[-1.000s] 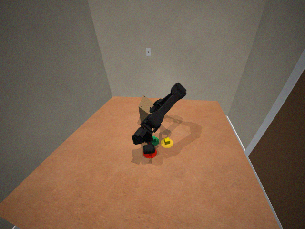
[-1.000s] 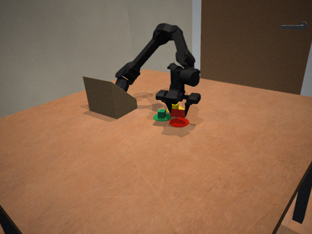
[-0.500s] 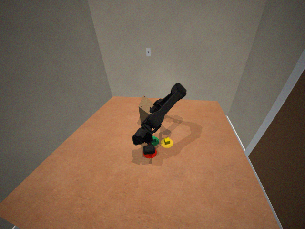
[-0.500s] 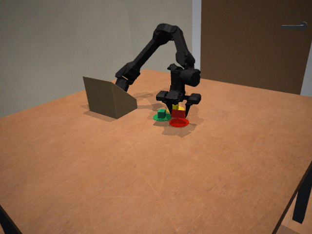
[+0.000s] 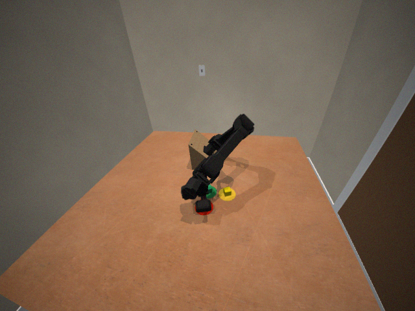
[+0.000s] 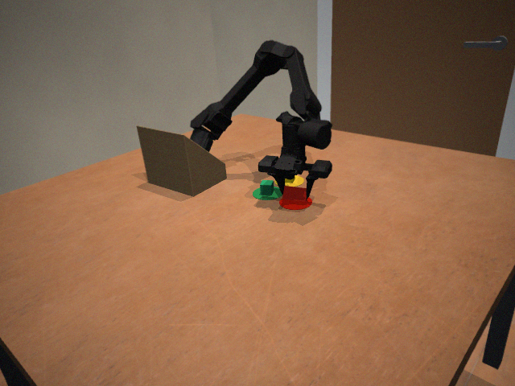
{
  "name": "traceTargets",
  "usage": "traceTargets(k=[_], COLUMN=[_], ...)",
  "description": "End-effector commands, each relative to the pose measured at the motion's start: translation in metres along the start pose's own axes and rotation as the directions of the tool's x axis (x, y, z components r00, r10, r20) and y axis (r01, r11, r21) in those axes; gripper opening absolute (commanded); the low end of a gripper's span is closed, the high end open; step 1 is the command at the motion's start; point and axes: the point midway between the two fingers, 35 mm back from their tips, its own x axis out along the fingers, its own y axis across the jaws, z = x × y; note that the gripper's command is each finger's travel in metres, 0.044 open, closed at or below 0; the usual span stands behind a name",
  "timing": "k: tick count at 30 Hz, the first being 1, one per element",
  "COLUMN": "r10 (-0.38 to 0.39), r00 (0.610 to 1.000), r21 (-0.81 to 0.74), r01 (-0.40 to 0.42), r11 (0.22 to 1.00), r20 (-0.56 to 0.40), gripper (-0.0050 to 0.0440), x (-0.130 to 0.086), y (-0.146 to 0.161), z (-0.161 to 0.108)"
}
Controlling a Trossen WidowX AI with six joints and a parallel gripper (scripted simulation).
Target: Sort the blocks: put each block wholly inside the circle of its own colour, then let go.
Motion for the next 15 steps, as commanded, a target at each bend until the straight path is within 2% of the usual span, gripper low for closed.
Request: traceTargets(k=[1,5,15], r10=[0.012,0.004,0.010], r00=[1.000,1.000,1.000], r21=[-0.001,0.005,-0.012], r01=[-0.012,-0.004,-0.010], r11=[1.000,1.000,1.000], r20=[0.001,-0.005,0.003], gripper=[0.0270,0.0270,0.0270], x=[0.0045,0.0100,0.0048], y=[0.0022,0.0002,0.0036], z=[-0.0012,-0.0011,-0.0026])
